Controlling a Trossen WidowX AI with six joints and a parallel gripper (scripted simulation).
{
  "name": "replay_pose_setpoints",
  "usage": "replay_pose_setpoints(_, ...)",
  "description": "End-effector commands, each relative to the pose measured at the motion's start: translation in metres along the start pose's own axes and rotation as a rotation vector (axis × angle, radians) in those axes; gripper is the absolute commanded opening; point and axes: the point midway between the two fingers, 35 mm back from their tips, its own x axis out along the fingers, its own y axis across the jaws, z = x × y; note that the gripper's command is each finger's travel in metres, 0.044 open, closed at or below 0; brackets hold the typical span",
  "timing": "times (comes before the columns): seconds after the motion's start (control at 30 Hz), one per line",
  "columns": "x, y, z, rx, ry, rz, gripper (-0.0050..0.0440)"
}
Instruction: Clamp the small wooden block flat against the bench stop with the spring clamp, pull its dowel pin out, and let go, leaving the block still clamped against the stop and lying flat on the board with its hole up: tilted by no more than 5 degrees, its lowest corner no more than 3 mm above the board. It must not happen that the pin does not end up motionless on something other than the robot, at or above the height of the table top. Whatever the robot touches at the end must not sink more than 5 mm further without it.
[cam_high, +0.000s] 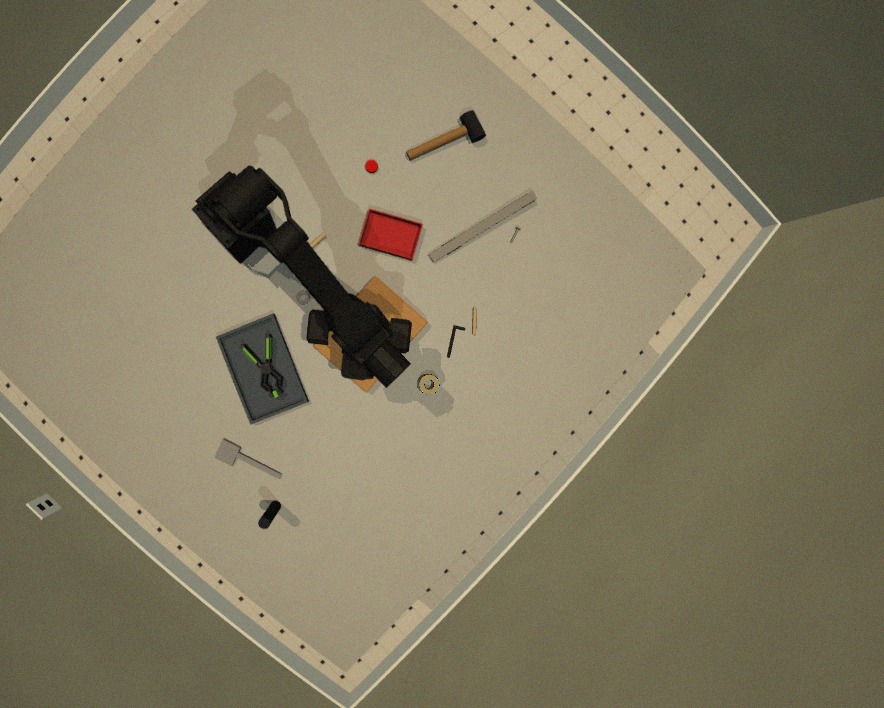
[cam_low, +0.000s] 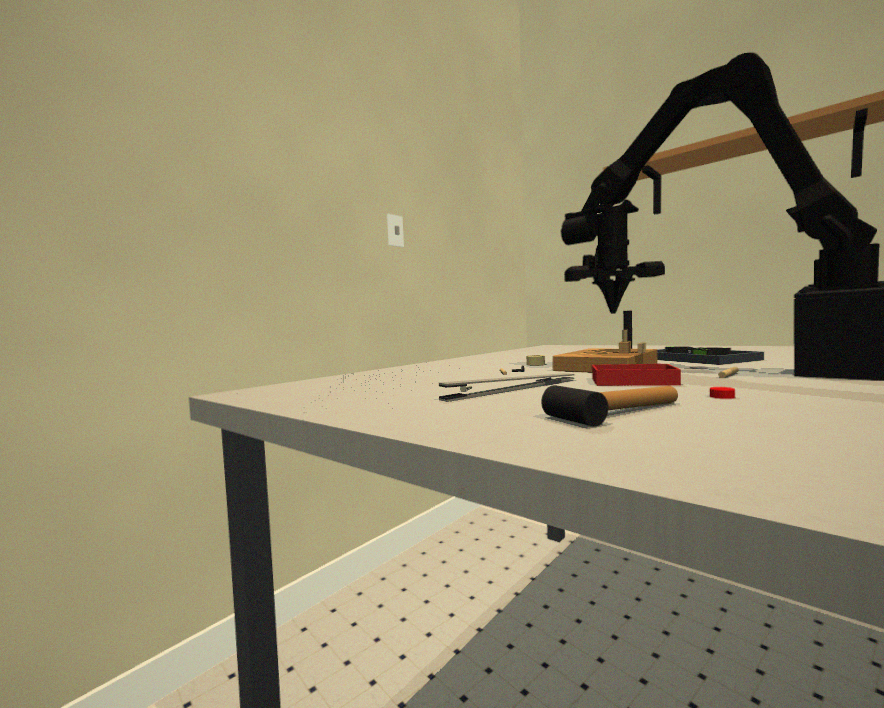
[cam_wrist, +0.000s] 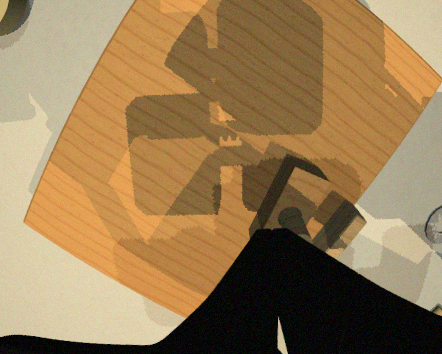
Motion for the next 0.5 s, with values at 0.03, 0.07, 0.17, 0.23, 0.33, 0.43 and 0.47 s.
replay_pose_setpoints(0.03,0.0031,0.0016,0.0013,0.068,0.004,0.002,0.0000)
replay_pose_setpoints(0.07,0.0034,0.0017,0.0014,0.082,0.004,0.002,0.0000)
replay_pose_setpoints(0.17,0.0038,0.0018,0.0016,0.096,0.004,0.002,0.0000)
replay_pose_setpoints(0.23,0.0045,0.0020,0.0019,0.124,0.004,0.002,0.0000)
replay_pose_setpoints(0.33,0.0056,0.0023,0.0023,0.167,0.004,0.002,0.0000)
replay_pose_setpoints(0.43,0.0067,0.0026,0.0028,0.209,0.004,0.002,0.0000)
replay_pose_setpoints(0.47,0.0070,0.0027,0.0029,0.223,0.004,0.002,0.0000)
